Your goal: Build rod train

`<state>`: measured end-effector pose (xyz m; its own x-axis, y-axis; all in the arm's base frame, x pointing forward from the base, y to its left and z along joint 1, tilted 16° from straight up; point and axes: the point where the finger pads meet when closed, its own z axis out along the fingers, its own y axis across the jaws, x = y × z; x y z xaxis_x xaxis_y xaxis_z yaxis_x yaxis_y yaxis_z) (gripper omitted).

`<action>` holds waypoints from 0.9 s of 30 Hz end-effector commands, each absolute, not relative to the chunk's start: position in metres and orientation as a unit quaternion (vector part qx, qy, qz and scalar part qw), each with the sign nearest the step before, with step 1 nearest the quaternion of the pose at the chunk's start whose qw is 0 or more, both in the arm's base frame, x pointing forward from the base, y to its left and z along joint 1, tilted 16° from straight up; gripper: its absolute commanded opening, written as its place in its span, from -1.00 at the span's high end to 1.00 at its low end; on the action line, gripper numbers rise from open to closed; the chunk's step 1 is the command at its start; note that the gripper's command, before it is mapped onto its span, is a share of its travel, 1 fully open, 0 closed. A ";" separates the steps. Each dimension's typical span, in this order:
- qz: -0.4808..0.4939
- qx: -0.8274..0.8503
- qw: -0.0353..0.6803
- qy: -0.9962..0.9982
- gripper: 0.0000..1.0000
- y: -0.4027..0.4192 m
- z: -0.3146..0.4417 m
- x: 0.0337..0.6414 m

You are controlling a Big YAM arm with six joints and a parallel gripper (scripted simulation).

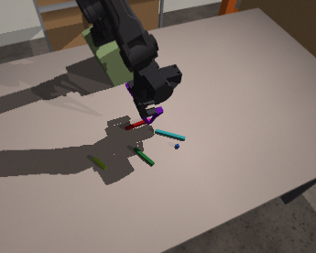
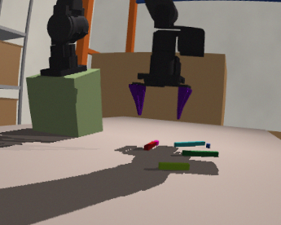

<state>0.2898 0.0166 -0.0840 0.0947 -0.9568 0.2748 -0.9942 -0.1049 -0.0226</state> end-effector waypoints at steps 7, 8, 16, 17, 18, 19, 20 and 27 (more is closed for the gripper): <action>0.128 0.734 0.057 -0.664 -1.00 0.029 -0.075 0.317; 0.129 0.730 0.056 -0.668 -1.00 0.028 -0.075 0.318; 0.134 0.687 0.046 -0.713 -1.00 0.023 -0.072 0.320; 0.135 0.673 0.043 -0.726 -1.00 0.021 -0.071 0.320; 0.135 0.673 0.043 -0.726 -1.00 0.021 -0.071 0.320; 0.137 0.658 0.039 -0.740 -1.00 0.020 -0.070 0.321; 0.136 0.658 0.040 -0.739 -1.00 0.019 -0.070 0.320; 0.138 0.625 0.034 -0.767 -1.00 0.019 -0.071 0.320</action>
